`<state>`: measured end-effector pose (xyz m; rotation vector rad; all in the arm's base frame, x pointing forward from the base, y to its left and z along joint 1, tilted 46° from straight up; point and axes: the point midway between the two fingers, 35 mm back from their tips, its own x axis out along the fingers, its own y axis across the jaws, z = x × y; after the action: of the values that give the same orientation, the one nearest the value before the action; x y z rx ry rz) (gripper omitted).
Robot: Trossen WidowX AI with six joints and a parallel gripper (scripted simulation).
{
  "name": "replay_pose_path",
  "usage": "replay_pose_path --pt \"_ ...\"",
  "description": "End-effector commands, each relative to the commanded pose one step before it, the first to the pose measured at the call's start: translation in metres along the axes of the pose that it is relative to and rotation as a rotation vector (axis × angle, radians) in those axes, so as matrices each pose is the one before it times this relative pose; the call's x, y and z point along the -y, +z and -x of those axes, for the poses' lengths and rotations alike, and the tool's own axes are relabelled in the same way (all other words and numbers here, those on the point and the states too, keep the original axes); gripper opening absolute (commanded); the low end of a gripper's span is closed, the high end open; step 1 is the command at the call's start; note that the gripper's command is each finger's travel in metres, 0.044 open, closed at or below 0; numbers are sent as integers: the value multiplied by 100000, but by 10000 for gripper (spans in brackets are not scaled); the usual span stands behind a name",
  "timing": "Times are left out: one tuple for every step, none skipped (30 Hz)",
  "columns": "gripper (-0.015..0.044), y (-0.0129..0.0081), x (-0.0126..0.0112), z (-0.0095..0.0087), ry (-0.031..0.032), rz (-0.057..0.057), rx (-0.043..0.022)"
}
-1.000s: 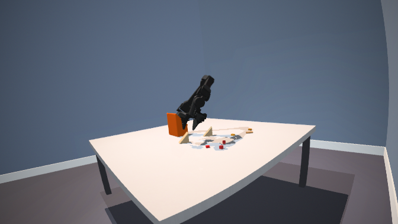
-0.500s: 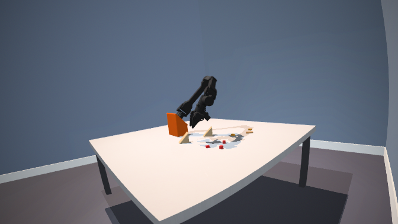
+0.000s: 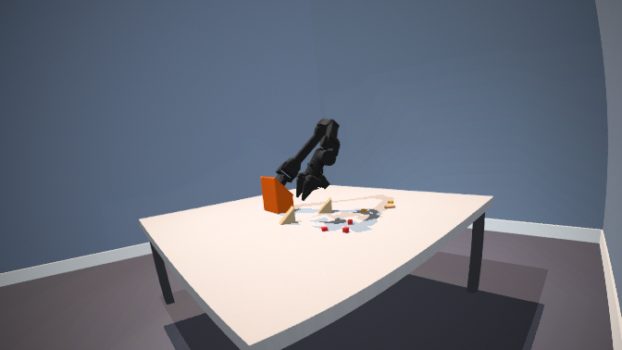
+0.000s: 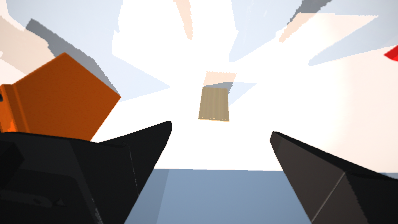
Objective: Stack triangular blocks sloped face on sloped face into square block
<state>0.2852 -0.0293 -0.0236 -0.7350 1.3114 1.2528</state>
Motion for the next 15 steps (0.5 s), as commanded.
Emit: replay_pose_path --pt "440 -121 -143 -968 1170 412 -511" --pt "440 4 16 -163 14 -47 4" --pt "440 4 15 -163 14 -47 4" --pt "440 4 14 -163 14 -47 4" --pt "440 4 13 -162 14 -47 4" --pt "440 4 12 -162 15 -47 4" --pt "440 4 11 -162 15 -47 4" --pt "440 4 10 -162 15 -47 4" --pt "440 4 9 -162 15 -47 4" --pt "440 4 8 -162 15 -47 4" --pt "440 3 7 -162 15 -47 4" --pt "440 1 12 -163 -3 11 1" --pt "440 1 11 -164 -3 11 1" --pt "440 1 10 -164 -2 11 1" --pt "440 1 9 -163 -2 11 1"
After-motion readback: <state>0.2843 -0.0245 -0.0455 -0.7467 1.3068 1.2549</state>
